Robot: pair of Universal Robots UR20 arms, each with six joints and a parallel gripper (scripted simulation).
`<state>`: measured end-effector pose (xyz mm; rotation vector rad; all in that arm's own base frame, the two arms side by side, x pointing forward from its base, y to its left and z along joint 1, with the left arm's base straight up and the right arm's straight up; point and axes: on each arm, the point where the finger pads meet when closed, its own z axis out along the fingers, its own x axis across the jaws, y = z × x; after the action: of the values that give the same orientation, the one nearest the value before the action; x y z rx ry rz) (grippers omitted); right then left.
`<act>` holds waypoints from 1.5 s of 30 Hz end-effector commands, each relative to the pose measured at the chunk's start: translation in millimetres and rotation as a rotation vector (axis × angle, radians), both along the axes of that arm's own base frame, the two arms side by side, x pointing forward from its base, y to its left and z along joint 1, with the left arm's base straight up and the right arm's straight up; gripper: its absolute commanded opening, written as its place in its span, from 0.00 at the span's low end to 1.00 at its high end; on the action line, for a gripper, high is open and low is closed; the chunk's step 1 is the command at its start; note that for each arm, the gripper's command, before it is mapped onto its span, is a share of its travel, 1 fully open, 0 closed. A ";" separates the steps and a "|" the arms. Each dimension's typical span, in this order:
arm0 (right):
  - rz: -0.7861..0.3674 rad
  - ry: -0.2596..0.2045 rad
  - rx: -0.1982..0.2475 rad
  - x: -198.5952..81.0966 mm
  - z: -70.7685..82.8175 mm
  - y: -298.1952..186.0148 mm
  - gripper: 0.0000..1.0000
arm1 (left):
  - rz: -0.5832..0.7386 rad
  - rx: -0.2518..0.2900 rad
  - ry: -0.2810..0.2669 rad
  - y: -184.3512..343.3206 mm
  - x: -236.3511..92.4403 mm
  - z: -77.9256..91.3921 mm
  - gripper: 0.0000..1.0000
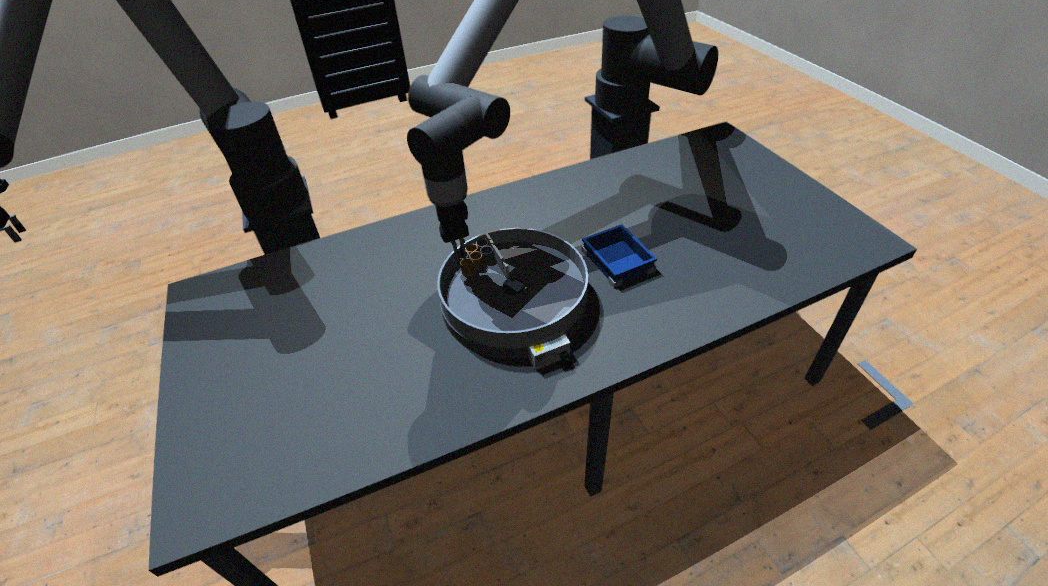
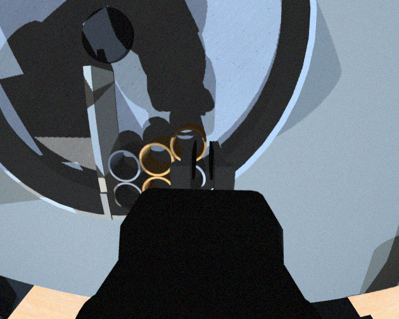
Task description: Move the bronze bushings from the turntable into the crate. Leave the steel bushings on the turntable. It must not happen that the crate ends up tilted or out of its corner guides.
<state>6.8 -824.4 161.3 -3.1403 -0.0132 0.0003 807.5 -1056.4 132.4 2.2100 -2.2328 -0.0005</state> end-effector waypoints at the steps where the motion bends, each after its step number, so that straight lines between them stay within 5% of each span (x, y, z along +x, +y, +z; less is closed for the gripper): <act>1: 0.000 0.000 -0.001 0.1 0.7 -0.5 1.00 | 0.000 -0.001 -0.001 -0.5 0.3 -6.4 0.36; 45: 0.000 0.000 -0.001 0.1 0.7 -0.5 1.00 | 0.000 -0.001 -0.001 -0.6 0.3 -17.4 0.36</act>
<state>6.8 -824.4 161.3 -3.1403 -0.0132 0.0003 807.6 -1056.4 117.6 2.2100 -2.2328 -0.0003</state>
